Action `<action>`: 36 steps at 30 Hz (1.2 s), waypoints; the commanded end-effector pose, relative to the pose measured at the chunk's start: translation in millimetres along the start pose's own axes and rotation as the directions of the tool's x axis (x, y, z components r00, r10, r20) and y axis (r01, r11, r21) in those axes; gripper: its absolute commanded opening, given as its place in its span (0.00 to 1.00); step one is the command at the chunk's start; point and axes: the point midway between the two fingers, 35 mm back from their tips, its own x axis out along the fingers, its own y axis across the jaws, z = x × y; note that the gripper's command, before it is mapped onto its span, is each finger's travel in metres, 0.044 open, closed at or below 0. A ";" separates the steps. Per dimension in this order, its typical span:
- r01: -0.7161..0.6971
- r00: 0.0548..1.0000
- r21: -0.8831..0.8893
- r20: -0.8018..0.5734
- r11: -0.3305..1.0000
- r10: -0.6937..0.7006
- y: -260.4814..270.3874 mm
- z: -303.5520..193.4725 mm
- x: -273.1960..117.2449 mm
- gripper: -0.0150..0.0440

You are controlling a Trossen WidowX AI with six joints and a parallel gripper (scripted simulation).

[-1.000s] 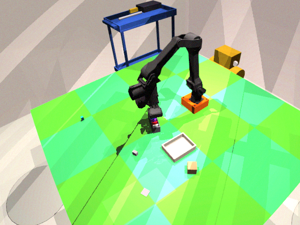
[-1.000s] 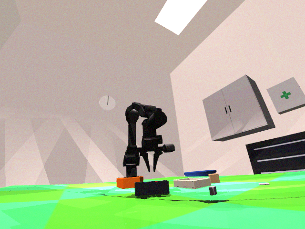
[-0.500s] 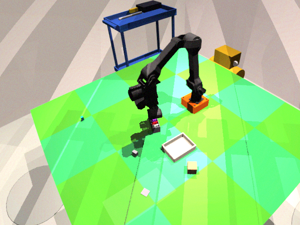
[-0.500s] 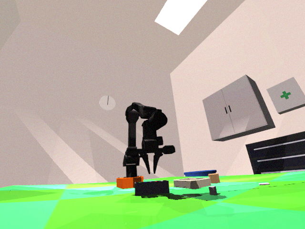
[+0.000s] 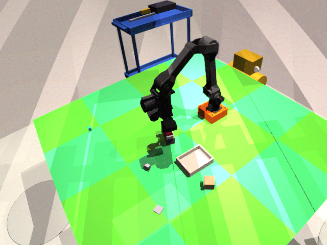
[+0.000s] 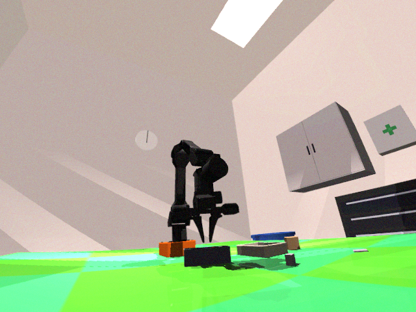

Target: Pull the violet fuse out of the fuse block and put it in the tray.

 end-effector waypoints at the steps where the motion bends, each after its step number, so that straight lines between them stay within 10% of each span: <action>1: 0.005 1.000 -0.004 -0.004 1.000 -0.005 -1.4 -1.2 4.9 0.38; 36: 0.001 1.000 0.000 -0.003 1.000 -0.001 -1.5 -1.6 18.0 0.37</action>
